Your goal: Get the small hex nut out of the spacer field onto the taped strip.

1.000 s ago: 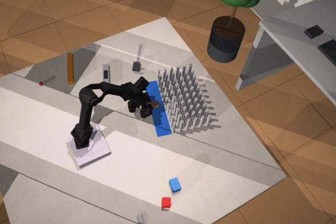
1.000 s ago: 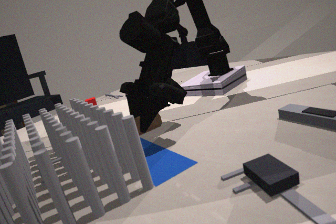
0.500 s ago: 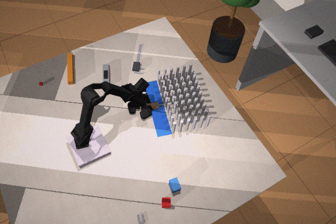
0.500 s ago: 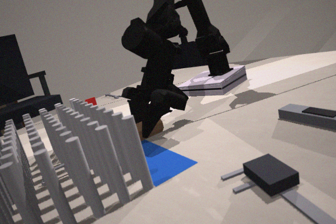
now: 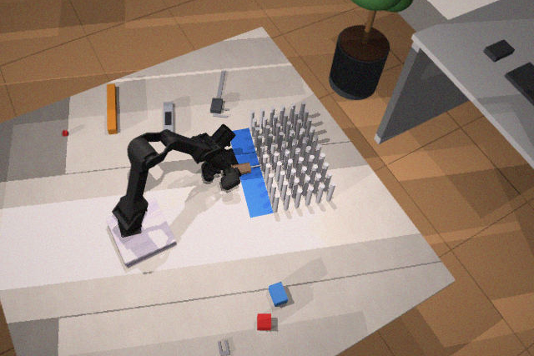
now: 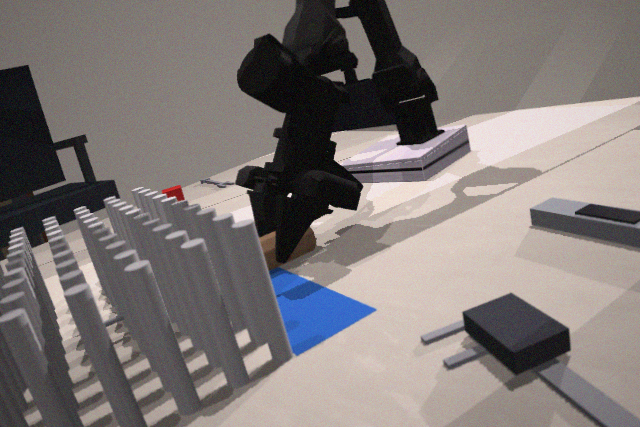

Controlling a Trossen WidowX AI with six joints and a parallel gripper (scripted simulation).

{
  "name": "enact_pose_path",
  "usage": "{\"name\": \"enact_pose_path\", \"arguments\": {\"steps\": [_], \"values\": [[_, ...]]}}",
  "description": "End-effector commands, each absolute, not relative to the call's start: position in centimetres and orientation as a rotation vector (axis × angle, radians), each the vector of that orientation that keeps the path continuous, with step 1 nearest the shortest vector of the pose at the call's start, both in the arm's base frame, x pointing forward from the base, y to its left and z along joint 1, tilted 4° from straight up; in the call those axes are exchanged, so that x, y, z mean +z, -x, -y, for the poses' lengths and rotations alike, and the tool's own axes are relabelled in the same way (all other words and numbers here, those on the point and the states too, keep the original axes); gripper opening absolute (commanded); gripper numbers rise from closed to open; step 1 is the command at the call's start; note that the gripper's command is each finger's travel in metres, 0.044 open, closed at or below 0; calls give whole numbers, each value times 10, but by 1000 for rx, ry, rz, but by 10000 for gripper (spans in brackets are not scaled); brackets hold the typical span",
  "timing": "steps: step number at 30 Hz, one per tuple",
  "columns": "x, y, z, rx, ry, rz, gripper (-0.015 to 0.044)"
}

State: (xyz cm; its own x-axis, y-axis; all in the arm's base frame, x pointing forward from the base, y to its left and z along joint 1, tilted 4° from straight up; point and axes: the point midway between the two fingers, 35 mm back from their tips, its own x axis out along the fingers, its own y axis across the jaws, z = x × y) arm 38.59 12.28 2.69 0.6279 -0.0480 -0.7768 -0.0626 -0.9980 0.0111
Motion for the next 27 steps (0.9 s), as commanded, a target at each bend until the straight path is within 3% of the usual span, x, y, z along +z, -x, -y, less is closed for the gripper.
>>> {"name": "enact_pose_path", "arguments": {"steps": [1,27], "values": [[28,-383,-122,1337,2817,-101,0],[25,-366,-123,1341,2815,-103,0]]}}
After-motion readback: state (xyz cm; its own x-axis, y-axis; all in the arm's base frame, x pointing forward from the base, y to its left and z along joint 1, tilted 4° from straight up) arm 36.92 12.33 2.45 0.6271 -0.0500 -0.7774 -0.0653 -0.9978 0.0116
